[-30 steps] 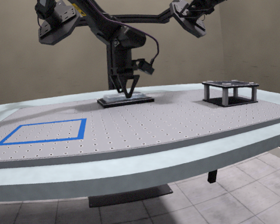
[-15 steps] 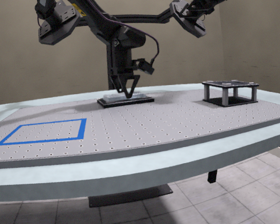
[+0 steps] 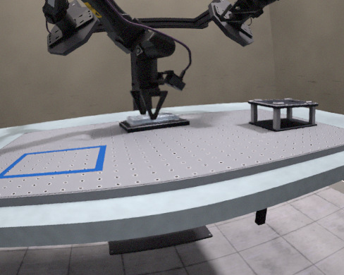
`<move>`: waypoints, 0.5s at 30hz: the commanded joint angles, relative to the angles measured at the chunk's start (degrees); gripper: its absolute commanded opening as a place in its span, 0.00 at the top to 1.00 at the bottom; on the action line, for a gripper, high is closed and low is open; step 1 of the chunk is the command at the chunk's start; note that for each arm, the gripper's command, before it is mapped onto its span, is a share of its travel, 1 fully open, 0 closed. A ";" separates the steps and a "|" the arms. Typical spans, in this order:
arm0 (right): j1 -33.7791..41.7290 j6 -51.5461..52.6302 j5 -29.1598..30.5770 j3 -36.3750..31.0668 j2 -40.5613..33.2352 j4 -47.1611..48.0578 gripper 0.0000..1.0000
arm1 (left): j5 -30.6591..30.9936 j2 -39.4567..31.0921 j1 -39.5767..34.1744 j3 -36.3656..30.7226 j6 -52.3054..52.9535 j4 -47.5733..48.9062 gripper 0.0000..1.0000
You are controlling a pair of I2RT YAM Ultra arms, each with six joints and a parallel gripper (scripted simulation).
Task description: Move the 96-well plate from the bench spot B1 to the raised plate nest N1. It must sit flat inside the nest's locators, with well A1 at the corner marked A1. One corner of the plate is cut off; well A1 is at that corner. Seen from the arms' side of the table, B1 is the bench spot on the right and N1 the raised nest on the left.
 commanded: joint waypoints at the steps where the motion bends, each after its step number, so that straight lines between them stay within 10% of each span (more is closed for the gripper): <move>1: 3.13 1.50 0.56 -1.90 -2.29 -0.83 0.00 | 1.38 -0.97 0.06 -0.19 0.07 -1.00 0.00; 15: 13.39 14.61 5.85 -5.95 -12.26 -16.33 0.00 | 1.38 -0.97 0.06 -0.19 0.07 -1.00 0.00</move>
